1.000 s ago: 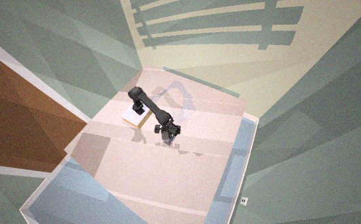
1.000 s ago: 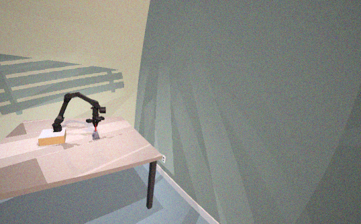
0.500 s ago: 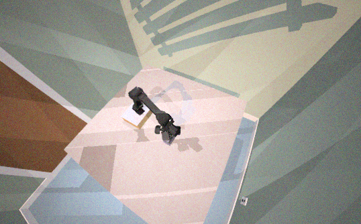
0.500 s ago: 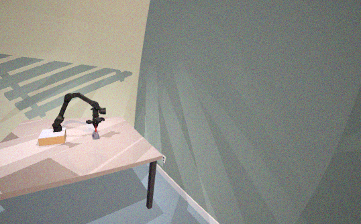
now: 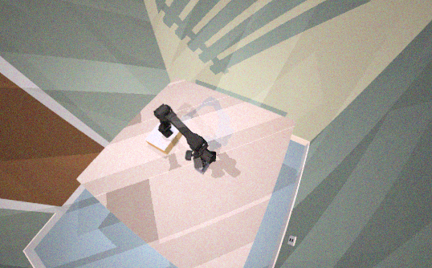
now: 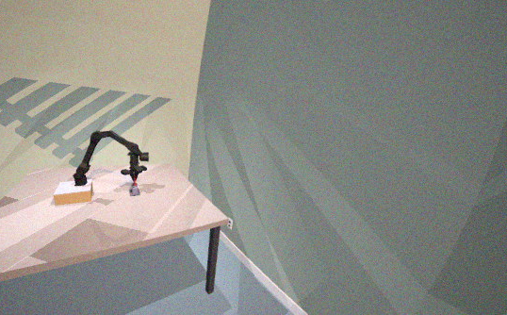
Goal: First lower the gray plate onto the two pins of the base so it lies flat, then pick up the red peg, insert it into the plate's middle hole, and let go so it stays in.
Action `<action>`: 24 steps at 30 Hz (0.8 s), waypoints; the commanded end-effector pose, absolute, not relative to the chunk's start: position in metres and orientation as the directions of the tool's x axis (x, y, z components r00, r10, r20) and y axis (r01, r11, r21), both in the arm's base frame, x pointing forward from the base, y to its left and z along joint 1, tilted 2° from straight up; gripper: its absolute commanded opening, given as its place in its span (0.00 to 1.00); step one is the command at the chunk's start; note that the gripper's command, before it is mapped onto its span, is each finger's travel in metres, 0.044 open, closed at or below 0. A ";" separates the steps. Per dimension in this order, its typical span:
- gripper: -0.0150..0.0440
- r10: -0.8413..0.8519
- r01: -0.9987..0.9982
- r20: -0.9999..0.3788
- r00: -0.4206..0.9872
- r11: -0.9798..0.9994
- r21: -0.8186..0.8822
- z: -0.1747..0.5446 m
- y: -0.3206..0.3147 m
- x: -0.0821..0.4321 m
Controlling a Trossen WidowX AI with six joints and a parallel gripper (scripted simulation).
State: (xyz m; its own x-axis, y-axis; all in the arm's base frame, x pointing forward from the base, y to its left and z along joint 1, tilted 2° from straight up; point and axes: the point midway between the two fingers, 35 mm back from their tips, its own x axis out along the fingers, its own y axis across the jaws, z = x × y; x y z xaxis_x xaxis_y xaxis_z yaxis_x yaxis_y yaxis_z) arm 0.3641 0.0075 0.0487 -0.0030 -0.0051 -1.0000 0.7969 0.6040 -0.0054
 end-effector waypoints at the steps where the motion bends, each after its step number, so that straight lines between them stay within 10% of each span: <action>1: 0.25 -0.005 0.797 -1.000 -0.002 0.604 -0.005 0.048 0.008 0.364; 24: 0.25 -0.005 0.796 -1.000 0.000 0.605 -0.003 0.047 0.008 0.364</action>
State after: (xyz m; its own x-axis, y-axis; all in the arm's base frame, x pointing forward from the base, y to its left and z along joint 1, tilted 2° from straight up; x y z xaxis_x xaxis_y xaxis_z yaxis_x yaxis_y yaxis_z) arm 0.3640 0.0080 0.0468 -0.0005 -0.0050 -1.0000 0.7961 0.6051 -0.0034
